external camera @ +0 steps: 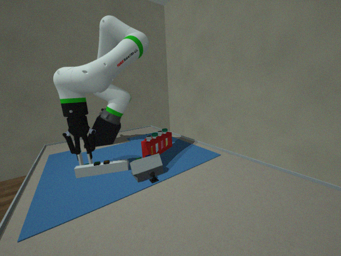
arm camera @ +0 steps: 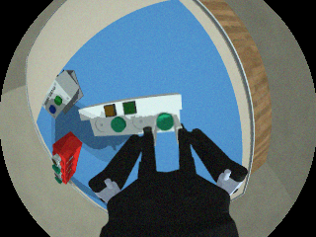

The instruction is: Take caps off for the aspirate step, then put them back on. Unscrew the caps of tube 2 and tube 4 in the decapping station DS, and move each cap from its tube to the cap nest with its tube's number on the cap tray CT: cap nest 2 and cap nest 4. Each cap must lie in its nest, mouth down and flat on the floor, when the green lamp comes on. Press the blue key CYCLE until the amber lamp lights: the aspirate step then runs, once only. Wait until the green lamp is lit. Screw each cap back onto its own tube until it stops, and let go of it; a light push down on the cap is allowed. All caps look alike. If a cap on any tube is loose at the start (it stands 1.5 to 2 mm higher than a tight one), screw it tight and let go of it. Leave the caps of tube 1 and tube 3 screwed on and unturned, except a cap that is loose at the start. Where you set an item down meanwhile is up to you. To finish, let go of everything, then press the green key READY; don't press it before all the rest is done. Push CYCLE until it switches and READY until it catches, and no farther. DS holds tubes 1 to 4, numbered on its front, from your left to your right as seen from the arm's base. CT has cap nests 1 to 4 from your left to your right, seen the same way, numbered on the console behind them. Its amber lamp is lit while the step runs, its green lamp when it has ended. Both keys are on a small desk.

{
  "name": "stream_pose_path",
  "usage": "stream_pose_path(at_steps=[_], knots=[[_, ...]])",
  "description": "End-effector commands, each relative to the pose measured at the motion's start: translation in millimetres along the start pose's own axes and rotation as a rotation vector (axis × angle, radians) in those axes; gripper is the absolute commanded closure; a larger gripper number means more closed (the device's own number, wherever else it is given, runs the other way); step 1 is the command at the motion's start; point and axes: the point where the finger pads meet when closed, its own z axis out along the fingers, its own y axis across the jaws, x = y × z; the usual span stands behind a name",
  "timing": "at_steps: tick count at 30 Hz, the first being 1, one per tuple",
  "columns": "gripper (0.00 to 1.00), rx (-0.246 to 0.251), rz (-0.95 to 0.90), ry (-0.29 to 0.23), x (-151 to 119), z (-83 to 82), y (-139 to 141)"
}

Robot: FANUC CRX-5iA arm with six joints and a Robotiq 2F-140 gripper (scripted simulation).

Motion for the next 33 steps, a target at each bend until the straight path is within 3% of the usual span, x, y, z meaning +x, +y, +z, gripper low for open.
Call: stream_pose_path(at_steps=[1, 25, 26, 33], knots=[[1.00, 0.000, 0.000, 0.000, 0.0, 1.3, 0.1], [1.00, 0.000, 0.000, 0.000, -0.2, 9.3, 0.1], [0.71, 0.000, 0.000, 0.000, -0.2, 9.3, 0.1], [0.71, 0.000, 0.000, 0.000, -0.2, 9.3, 0.1]])
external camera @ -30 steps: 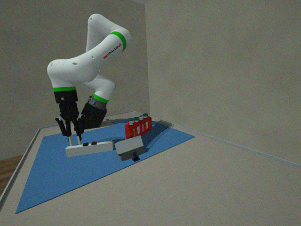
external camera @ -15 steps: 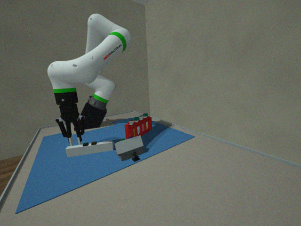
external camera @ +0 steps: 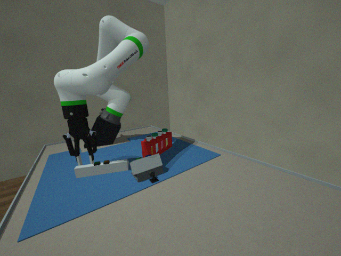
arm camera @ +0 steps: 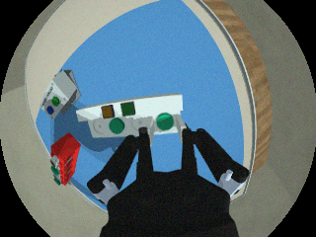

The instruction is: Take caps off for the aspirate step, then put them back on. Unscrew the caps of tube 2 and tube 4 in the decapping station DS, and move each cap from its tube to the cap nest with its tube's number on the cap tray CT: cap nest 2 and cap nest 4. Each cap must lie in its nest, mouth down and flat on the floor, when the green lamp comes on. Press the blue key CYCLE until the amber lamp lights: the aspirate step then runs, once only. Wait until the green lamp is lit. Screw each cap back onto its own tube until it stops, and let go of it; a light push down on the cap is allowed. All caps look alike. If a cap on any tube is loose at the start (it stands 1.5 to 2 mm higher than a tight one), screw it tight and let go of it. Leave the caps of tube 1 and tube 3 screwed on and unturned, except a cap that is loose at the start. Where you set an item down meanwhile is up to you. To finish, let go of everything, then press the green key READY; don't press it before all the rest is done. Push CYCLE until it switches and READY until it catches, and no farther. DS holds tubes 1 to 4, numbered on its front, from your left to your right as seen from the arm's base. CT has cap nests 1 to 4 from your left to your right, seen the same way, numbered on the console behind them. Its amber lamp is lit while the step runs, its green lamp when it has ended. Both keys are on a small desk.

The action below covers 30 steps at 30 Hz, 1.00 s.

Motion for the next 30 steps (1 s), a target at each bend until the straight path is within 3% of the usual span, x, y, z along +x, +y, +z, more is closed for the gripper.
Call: stream_pose_path(at_steps=[1, 7, 21, 23, 30], knots=[[0.71, 0.000, 0.000, 0.000, 0.1, -0.2, 0.2], [0.71, 0.000, 0.000, 0.000, 0.1, -0.2, 0.2], [0.71, 0.000, 0.000, 0.000, 0.1, -70.2, 0.1], [0.71, 0.000, 0.000, 0.000, 0.1, -70.2, 0.1], [0.71, 0.000, 0.000, 0.000, 0.1, -105.2, 0.1]])
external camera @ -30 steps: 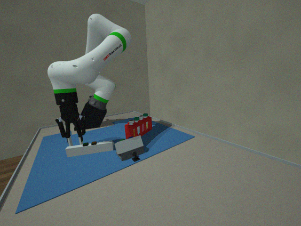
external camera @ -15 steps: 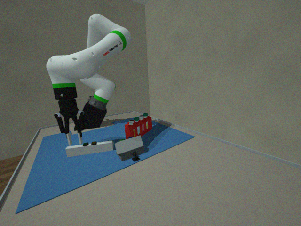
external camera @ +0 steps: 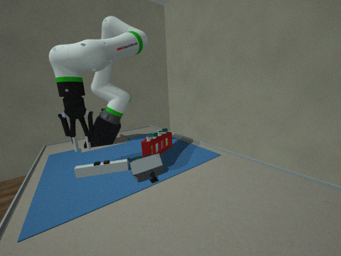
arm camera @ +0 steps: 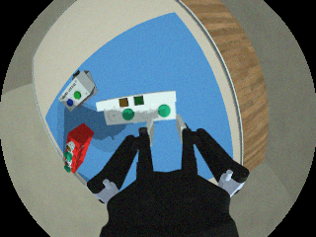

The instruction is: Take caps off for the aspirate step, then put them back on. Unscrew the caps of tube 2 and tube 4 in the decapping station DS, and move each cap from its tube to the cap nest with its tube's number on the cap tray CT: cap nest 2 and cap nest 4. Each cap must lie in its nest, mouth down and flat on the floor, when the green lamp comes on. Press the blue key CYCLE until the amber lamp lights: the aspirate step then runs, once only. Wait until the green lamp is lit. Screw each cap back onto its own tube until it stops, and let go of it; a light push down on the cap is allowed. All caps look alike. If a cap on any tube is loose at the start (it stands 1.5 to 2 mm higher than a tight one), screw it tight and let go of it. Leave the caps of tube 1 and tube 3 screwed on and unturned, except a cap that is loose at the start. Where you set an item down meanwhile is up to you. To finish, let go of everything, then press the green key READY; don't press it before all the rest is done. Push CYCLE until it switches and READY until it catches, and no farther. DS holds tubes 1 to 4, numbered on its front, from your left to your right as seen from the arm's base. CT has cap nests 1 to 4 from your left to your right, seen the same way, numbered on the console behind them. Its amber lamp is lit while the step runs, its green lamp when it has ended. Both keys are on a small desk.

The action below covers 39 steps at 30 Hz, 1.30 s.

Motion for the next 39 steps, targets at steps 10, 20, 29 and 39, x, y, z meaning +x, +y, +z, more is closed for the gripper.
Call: stream_pose_path(at_steps=[10, 20, 29, 39], knots=[[0.71, 0.000, 0.000, 0.000, 0.1, -48.3, 0.0], [1.00, 0.000, 0.417, 0.000, 10.5, -40.7, -39.7], [1.00, 0.000, 0.750, 0.000, 18.8, -34.6, -71.4], [1.00, 0.000, 1.083, 0.000, 27.1, -28.6, -103.1]])
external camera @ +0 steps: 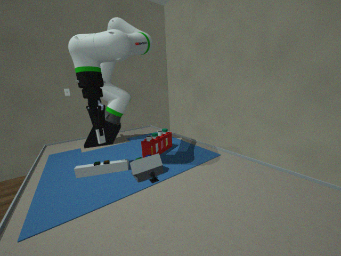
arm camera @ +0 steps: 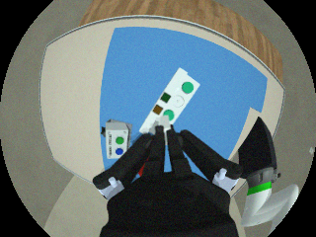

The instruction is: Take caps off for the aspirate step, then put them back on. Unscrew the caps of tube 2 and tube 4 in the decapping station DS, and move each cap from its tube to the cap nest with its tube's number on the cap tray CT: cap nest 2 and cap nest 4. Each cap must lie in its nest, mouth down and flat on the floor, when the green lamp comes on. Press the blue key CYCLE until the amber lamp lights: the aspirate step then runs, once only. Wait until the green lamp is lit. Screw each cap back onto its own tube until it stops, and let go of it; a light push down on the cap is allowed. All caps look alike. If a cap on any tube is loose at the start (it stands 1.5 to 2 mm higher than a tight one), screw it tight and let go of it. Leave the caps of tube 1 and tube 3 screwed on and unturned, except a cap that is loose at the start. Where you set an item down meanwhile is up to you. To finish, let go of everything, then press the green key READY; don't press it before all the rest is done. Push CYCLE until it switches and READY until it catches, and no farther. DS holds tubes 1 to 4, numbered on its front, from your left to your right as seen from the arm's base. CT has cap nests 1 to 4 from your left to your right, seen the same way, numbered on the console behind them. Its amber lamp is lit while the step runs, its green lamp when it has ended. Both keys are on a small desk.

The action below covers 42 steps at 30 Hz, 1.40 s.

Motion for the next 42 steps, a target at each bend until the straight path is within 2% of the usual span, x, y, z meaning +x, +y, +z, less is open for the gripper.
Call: stream_pose_path(at_steps=[1, 3, 8, 16, 20, 22, 28, 31, 39, 42], knots=[[1.00, -0.023, 0.263, 0.018, -13.3, 4.6, -18.9], [1.00, -0.022, 0.329, 0.019, -23.1, 8.1, -31.9], [1.00, -0.022, 0.329, 0.019, -32.9, 11.6, -44.9], [1.00, -0.022, 0.329, 0.019, -67.3, 23.9, -90.4], [1.00, -0.022, 0.329, 0.019, -82.1, 29.2, -109.9], [1.00, -0.022, 0.329, 0.019, -82.1, 29.2, -109.9], [1.00, -0.022, 0.329, 0.019, -111.6, 39.7, -148.8], [1.00, -0.022, 0.329, 0.019, -119.6, 42.6, -159.5], [1.00, -0.022, 0.329, 0.019, -119.6, 42.6, -159.5], [1.00, -0.022, 0.329, 0.019, -119.5, 51.6, -159.3]])
